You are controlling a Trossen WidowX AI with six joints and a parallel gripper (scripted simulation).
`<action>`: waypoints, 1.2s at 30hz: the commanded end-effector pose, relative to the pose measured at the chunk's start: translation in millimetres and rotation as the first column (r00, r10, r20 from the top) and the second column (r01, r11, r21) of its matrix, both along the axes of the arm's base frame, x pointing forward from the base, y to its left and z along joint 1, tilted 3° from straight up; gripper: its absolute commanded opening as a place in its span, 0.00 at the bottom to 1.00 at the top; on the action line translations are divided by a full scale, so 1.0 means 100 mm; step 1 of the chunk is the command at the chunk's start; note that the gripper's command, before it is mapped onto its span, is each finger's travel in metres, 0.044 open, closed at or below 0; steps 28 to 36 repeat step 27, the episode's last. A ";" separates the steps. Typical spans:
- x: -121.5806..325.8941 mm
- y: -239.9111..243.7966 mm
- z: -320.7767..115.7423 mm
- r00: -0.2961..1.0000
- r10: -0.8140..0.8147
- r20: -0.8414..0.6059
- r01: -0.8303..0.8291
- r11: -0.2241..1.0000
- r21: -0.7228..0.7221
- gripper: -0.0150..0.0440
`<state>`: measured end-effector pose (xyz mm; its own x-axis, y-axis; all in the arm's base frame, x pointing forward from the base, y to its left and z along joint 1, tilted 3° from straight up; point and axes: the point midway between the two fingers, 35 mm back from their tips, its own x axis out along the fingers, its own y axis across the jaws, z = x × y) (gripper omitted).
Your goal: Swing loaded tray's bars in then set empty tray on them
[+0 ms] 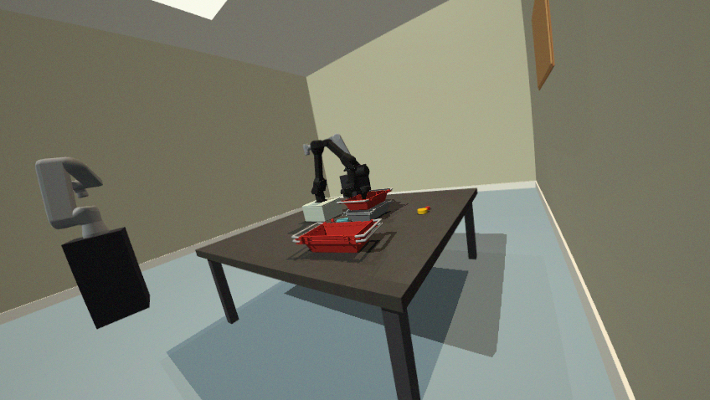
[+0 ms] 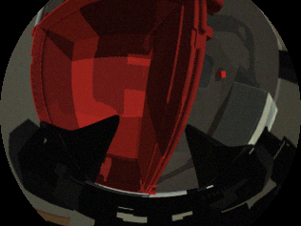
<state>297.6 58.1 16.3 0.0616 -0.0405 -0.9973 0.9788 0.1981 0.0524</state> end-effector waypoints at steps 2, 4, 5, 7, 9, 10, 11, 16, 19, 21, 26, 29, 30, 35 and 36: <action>0.00 0.00 0.00 1.000 0.000 0.000 0.000 1.000 0.000 1.00; 0.00 0.00 0.00 1.000 0.000 0.000 0.000 1.000 0.000 1.00; 0.00 0.00 0.01 1.000 0.000 0.000 0.000 1.000 0.000 1.00; 0.01 0.01 0.07 1.000 0.000 0.000 0.000 1.000 0.000 1.00; 0.02 0.01 0.17 1.000 0.000 0.000 0.000 1.000 0.000 1.00; 0.03 0.02 0.23 1.000 0.000 0.000 0.000 1.000 0.000 1.00; 0.03 0.02 0.30 1.000 0.001 0.000 -0.001 1.000 0.000 1.00; 0.02 0.04 0.65 1.000 0.001 -0.001 -0.001 1.000 0.000 1.00; -0.01 0.05 0.86 1.000 0.002 -0.001 -0.002 1.000 0.000 1.00; -0.04 0.05 1.00 1.000 0.002 -0.002 -0.002 1.000 0.000 1.00; -0.06 0.05 1.10 1.000 0.002 -0.002 -0.002 1.000 0.000 1.00; -0.05 0.05 1.05 1.000 0.005 0.004 -0.006 1.000 0.002 1.00; -0.05 0.05 1.05 1.000 0.005 0.004 -0.006 1.000 0.002 1.00; -0.05 0.05 1.05 1.000 0.005 0.004 -0.006 1.000 0.002 1.00; -0.05 0.05 1.05 1.000 0.005 0.004 -0.006 1.000 0.002 1.00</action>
